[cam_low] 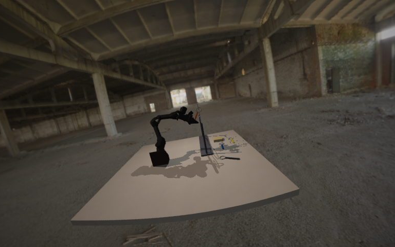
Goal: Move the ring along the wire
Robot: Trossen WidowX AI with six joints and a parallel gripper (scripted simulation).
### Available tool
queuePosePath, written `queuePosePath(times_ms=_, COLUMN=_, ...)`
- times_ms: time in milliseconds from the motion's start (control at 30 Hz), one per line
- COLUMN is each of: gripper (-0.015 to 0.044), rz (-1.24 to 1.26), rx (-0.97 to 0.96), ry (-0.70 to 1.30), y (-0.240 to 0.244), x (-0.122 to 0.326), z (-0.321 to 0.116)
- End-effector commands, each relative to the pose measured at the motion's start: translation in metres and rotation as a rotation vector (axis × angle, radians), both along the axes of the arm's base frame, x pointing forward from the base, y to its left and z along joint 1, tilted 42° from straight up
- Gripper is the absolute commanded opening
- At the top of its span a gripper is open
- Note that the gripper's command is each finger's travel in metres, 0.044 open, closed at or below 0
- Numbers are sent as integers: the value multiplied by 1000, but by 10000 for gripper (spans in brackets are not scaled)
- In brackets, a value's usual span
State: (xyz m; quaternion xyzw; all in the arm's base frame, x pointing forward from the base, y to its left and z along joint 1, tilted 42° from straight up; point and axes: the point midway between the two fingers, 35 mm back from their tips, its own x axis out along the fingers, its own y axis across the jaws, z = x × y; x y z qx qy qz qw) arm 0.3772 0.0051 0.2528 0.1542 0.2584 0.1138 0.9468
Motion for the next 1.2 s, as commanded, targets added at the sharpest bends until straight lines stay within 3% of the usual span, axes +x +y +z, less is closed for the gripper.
queuePosePath(times_ms=0, gripper=-150, rz=0, rx=100, ry=8, y=7, x=-1, z=1)
queuePosePath(times_ms=1167, gripper=-150, rz=-25, rx=969, ry=40, y=49, x=-1, z=47)
